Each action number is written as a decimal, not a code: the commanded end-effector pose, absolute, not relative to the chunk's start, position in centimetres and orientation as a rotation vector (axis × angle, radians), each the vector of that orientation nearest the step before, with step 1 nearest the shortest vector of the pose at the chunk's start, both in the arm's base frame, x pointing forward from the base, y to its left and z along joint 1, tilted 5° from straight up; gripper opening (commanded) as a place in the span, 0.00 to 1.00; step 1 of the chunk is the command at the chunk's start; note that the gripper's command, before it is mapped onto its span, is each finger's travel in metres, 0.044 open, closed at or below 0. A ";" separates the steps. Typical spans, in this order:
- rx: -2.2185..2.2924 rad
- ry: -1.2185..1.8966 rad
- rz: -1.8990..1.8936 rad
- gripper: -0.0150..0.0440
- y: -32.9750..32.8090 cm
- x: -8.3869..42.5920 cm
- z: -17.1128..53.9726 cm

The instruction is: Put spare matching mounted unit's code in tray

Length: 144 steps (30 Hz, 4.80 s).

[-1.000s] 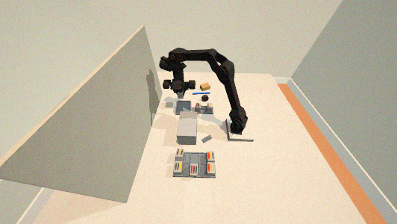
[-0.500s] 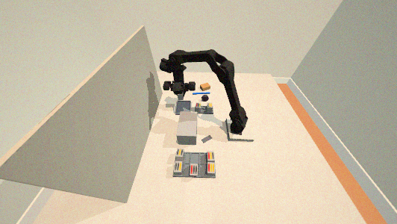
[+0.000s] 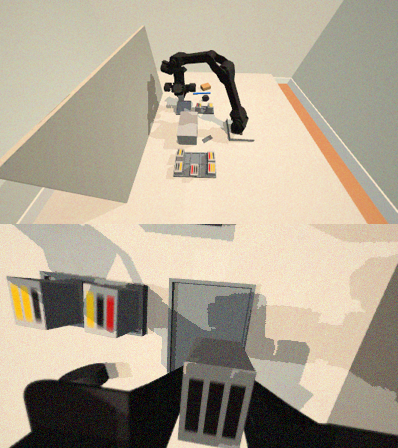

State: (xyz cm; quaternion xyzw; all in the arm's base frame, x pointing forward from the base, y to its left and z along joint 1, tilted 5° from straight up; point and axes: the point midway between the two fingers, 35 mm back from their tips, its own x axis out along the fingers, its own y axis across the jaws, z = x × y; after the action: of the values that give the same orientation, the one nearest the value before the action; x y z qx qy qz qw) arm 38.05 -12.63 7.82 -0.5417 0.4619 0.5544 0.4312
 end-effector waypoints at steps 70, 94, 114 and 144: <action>-1.348 1.155 1.393 0.25 -12.5 37.0 2.5; -1.348 1.155 1.393 0.25 -12.4 36.6 0.9; -1.349 1.152 1.384 0.92 -12.4 36.7 1.0; -1.370 1.141 1.370 1.00 -12.3 37.4 11.7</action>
State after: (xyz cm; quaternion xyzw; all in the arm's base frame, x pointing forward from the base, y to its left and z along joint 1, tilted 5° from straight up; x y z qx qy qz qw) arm 37.45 -12.30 11.92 -0.5509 0.4571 0.5481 0.4326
